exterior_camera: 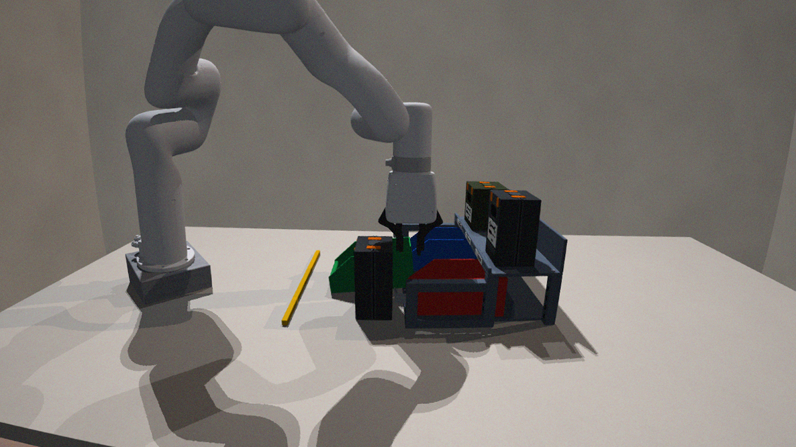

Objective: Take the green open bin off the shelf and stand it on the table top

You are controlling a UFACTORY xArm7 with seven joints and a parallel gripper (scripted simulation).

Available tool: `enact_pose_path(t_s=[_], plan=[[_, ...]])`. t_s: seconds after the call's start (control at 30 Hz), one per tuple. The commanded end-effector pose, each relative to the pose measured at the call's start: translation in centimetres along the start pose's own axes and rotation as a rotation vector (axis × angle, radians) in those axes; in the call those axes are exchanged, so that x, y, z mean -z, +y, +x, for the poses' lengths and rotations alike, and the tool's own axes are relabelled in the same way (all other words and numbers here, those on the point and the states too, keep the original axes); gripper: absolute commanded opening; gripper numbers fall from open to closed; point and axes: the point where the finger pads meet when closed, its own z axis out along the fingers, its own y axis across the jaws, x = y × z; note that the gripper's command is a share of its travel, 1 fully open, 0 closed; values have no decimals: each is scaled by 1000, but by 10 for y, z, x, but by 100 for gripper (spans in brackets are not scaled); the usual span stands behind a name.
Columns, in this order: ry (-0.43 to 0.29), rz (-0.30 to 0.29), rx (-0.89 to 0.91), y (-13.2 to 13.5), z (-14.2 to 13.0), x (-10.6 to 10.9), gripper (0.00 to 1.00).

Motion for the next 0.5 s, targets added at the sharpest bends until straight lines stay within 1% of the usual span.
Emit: enact_pose_path(t_s=[0.0,0.37,0.4,0.47], plan=[[0,-4,0,1,0,1,33],[0,-4,0,1,0,1,33],[0,-4,0,1,0,1,0],[0,-4,0,1,0,1,0]])
